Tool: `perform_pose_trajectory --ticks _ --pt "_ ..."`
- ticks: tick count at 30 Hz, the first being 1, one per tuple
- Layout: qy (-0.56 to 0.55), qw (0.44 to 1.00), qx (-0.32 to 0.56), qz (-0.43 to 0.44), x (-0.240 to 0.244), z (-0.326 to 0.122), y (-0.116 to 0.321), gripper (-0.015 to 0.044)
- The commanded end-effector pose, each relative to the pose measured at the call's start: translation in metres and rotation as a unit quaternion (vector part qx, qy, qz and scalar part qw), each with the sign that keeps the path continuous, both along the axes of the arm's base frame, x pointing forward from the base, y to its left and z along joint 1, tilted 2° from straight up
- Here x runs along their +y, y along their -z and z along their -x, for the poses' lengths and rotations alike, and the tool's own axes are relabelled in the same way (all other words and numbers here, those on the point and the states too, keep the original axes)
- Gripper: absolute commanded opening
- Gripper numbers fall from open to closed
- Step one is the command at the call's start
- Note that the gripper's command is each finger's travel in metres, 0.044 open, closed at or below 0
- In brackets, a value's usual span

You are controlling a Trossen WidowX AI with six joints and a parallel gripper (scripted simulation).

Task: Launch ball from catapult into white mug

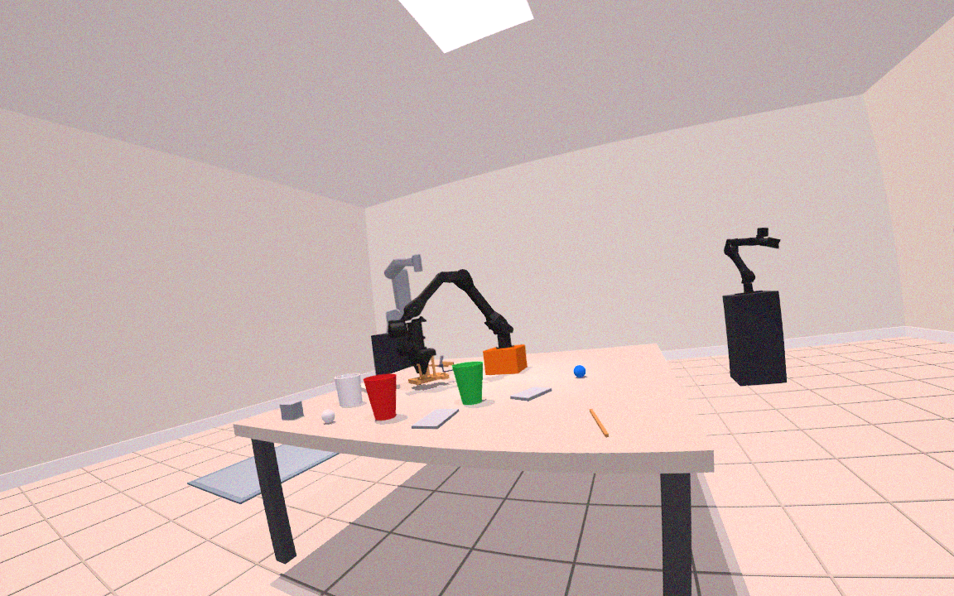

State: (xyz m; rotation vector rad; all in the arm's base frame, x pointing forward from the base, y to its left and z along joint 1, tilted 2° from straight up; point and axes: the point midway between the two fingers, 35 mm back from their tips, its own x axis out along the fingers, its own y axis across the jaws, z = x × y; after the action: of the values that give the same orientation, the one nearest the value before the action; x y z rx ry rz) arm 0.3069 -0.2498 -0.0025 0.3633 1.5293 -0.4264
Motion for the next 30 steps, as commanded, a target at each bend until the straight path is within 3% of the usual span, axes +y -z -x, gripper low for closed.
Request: perform_pose_trajectory --ticks 1,18,30 --pt "0.001 1.000 -0.002 0.003 -0.001 0.000 0.003 0.0000" --pt "0.002 1.000 0.000 0.000 -0.001 0.001 0.019 0.0000" --pt "0.002 1.000 0.000 0.000 -0.001 0.001 0.019 0.0315"
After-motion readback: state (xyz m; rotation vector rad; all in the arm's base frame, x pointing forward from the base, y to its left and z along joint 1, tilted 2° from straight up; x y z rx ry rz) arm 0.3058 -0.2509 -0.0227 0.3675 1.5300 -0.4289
